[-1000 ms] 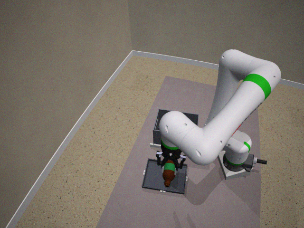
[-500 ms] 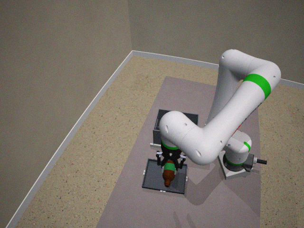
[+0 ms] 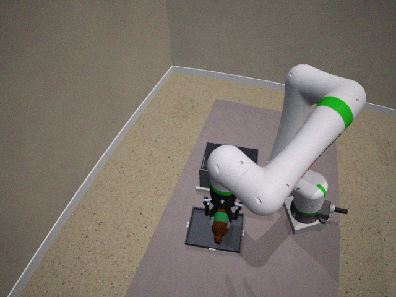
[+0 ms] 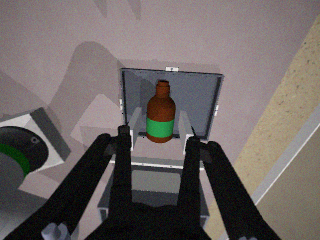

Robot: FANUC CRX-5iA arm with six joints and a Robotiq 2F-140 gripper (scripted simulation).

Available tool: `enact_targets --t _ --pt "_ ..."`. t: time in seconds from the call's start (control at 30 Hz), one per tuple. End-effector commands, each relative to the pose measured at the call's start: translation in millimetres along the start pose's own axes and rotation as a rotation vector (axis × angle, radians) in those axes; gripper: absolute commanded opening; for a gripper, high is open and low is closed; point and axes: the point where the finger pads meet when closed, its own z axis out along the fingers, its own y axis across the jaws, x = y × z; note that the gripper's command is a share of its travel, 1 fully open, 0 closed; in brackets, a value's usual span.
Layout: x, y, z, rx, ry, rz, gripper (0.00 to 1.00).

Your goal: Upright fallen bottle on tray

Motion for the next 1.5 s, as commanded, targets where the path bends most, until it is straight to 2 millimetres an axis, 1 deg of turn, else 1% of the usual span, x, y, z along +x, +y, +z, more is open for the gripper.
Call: enact_targets --t 0.0,0.23,0.5,0.57,1.07,1.13,1.3,1.47 --pt "0.1 0.1 0.9 0.0 0.0 0.0 0.38" --pt "0.1 0.2 12.5 0.0 0.0 0.0 0.38" --pt "0.1 0.4 35.9 0.0 0.0 0.0 0.38" --pt "0.1 0.4 35.9 0.0 0.0 0.0 0.38" --pt "0.0 0.9 87.5 0.0 0.0 0.0 0.38" --pt "0.0 0.9 87.5 0.0 0.0 0.0 0.38" --pt "0.0 1.0 100.2 0.0 0.0 0.0 0.38" --pt "0.0 1.1 108.7 0.0 0.0 0.0 0.38"
